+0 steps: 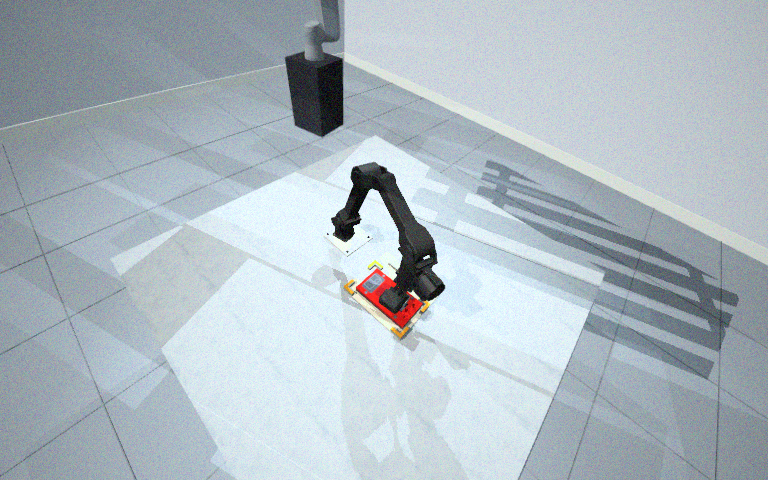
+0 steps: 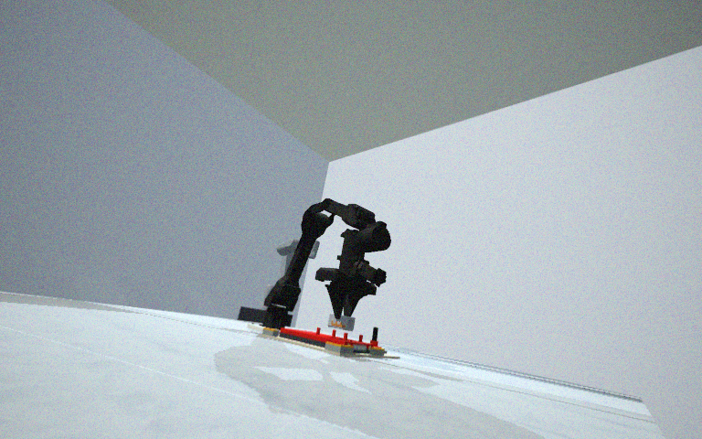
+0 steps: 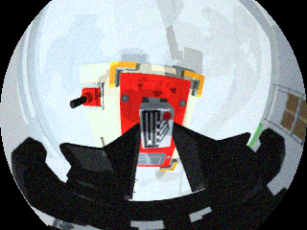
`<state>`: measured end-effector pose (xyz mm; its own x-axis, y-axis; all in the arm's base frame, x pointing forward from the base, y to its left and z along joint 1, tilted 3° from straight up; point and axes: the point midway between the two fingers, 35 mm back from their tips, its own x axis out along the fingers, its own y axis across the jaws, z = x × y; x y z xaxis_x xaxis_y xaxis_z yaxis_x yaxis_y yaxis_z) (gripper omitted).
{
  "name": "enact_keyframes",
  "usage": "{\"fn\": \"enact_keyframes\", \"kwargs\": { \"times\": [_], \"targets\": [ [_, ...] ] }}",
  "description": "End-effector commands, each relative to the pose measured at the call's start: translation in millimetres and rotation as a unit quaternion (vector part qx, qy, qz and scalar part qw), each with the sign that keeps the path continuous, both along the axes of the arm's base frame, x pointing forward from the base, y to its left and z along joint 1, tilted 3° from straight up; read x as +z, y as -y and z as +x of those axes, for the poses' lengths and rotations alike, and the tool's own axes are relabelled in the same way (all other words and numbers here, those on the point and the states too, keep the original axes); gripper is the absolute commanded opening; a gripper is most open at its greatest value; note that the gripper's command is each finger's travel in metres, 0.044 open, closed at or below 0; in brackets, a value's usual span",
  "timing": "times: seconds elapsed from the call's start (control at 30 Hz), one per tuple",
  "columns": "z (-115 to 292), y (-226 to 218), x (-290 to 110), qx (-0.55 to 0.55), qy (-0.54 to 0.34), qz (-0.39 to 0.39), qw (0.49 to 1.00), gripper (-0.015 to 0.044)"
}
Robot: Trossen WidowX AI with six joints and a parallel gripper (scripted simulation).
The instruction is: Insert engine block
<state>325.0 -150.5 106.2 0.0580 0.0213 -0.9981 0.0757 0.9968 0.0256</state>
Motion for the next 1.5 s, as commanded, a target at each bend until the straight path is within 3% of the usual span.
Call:
{"fn": "enact_keyframes", "kwargs": {
  "times": [0.0, 0.57, 1.2, 1.47],
  "targets": [
    [1.0, -0.3, 1.3, 0.035, 0.004, -0.001, 0.999, 0.0160],
    [1.3, -0.3, -0.2, -0.121, 0.000, 0.008, 0.993, 0.0160],
    [1.1, -0.4, -0.3, 0.012, 0.003, 0.000, 1.000, 0.0160],
    [1.0, -0.4, -0.4, -0.019, 0.003, 0.002, 1.000, 0.0160]
  ]
}}
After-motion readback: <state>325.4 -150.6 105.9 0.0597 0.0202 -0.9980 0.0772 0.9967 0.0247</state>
